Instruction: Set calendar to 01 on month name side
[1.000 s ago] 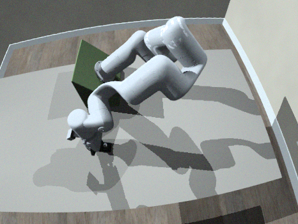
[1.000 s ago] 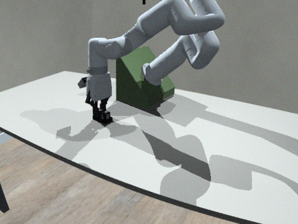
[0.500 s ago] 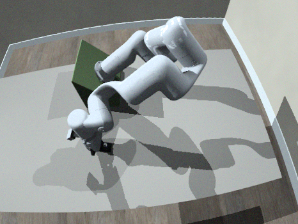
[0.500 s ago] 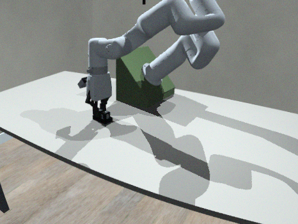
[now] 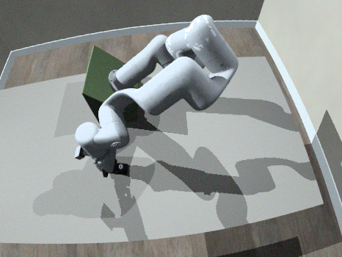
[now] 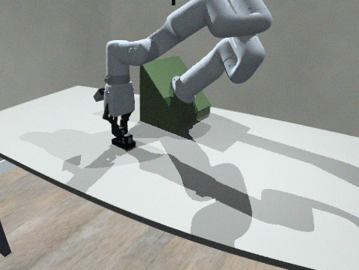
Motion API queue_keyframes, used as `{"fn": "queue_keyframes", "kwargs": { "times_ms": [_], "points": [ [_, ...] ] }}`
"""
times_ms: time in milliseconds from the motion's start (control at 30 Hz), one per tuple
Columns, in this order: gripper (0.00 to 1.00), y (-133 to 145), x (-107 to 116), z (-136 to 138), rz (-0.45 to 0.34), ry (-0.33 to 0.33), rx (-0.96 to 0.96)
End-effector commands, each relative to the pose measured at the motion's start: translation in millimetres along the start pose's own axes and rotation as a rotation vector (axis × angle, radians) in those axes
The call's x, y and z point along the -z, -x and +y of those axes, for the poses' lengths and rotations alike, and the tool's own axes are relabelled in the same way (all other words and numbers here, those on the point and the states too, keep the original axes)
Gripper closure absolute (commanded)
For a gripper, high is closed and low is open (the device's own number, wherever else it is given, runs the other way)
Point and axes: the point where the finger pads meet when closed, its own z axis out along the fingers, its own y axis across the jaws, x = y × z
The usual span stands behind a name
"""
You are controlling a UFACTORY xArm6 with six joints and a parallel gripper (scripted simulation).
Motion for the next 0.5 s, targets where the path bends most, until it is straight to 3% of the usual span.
{"fn": "queue_keyframes", "kwargs": {
  "times_ms": [0,167,467],
  "points": [
    [0.73,0.1,30.4,-1.3,0.001,-0.003,0.001],
    [0.73,0.2,66.4,-1.2,0.001,-0.003,0.001],
    [0.73,0.2,83.7,-1.1,0.001,-0.003,0.001]
  ]
}}
